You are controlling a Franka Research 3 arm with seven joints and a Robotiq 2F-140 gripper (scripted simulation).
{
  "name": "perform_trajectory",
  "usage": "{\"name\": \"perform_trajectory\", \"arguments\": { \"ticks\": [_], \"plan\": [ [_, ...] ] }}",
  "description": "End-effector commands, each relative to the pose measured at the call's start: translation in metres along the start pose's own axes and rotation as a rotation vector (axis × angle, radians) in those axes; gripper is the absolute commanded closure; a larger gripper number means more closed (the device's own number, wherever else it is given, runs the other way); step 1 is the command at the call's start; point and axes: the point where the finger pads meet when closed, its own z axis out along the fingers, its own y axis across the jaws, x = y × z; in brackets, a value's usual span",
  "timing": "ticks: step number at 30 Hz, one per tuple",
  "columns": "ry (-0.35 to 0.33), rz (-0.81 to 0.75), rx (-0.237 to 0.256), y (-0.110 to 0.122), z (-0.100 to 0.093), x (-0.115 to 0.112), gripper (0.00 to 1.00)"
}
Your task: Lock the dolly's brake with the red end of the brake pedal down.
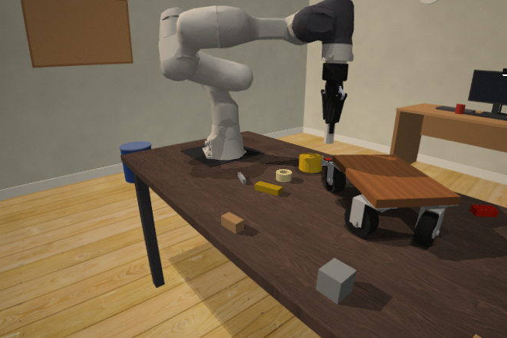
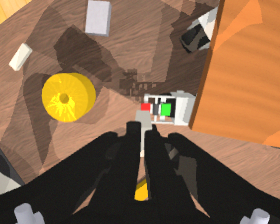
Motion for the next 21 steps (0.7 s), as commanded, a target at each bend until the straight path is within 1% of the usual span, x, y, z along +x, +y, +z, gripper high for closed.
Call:
{"name": "perform_trajectory", "arguments": {
  "ticks": [1, 4, 17, 21],
  "plan": [
    [0.009, 0.01, -0.005, 0.002, 0.007, 0.002, 1.0],
    [0.009, 0.01, -0.005, 0.003, 0.009, 0.002, 1.0],
    [0.009, 0.01, -0.005, 0.004, 0.036, 0.002, 1.0],
    [0.009, 0.01, -0.005, 0.004, 0.039, 0.002, 1.0]
  ]
}}
